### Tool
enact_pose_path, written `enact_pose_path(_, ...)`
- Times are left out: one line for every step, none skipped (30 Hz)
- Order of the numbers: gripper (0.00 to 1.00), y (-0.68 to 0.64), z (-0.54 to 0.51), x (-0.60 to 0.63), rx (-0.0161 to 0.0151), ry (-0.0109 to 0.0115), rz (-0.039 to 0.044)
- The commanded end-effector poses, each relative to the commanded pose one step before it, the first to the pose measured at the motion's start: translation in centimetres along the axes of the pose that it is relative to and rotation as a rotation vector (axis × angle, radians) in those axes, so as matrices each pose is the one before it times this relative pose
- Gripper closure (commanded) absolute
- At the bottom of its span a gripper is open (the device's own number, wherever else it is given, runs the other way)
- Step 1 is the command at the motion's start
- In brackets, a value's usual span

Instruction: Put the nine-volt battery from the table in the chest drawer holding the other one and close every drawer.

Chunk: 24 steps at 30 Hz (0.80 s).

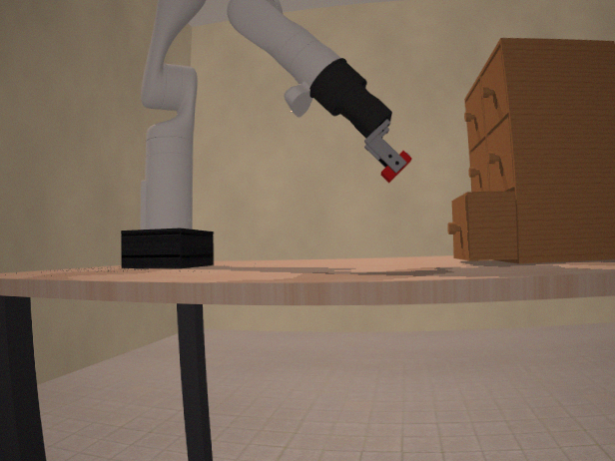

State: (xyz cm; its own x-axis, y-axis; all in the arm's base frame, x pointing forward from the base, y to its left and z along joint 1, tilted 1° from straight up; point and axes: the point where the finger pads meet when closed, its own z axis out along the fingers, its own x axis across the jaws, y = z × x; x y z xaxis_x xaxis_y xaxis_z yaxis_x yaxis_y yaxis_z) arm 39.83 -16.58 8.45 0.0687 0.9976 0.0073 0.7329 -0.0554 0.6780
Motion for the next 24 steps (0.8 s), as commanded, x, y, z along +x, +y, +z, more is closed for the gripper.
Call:
enact_pose_path(0.49, -1.381, 0.055, -0.388, -0.01131, 0.00499, 0.02429)
enact_pose_path(0.49, -0.056, 0.053, -0.003, -0.01131, 0.00245, -0.00087)
enact_pose_path(0.49, -0.037, 0.037, -0.007, -0.01096, 0.00197, -0.00055)
enact_pose_path(0.49, -0.022, 0.023, -0.011, -0.01051, 0.00153, -0.00029)
enact_pose_path(0.49, -0.009, 0.012, -0.015, -0.00998, 0.00114, -0.00007)
enact_pose_path(0.49, 0.002, 0.003, -0.018, -0.00938, 0.0008, 0.00009)
enact_pose_path(0.49, 0.01, -0.004, -0.02, -0.00872, 0.00053, 0.00021)
enact_pose_path(0.49, 0.016, -0.009, -0.021, -0.00802, 0.0003, 0.0003)
enact_pose_path(0.49, 0.019, -0.012, -0.022, -0.00728, 0.00012, 0.00035)
enact_pose_path(0.49, 0.021, -0.014, -0.022, -0.00653, -0.00001, 0.00038)
enact_pose_path(0.49, 0.0, 0.0, 0.0, 0.0, 0.0, 0.0)
enact_pose_path(0.49, 0.0, 0.0, 0.0, 0.0, 0.0, 0.0)
enact_pose_path(0.49, 0.022, -0.015, -0.021, -0.00576, -0.0001, 0.00038)
enact_pose_path(0.49, 0.021, -0.014, -0.019, -0.00499, -0.00016, 0.00036)
enact_pose_path(0.49, 0.02, -0.013, -0.017, -0.00425, -0.00018, 0.00033)
enact_pose_path(0.49, 0.017, -0.012, -0.015, -0.00352, -0.00018, 0.00029)
enact_pose_path(0.49, 0.015, -0.01, -0.013, -0.00284, -0.00017, 0.00024)
enact_pose_path(0.49, 0.012, -0.008, -0.01, -0.0022, -0.00015, 0.0002)
enact_pose_path(0.49, 0.009, -0.006, -0.008, -0.00163, -0.00012, 0.00015)
enact_pose_path(0.49, 0.006, -0.004, -0.005, -0.00112, -0.00008, 0.0001)
enact_pose_path(0.49, 0.004, -0.003, -0.003, -0.0007, -0.00005, 0.00007)
enact_pose_path(0.49, 0.002, -0.001, -0.002, -0.00037, -0.00003, 0.00003)
enact_pose_path(0.49, 0.001, -0.001, -0.001, -0.00014, -0.00001, 0.00001)
enact_pose_path(0.49, 0.0, 0.0, 0.0, -0.00002, 0.0, 0.0)
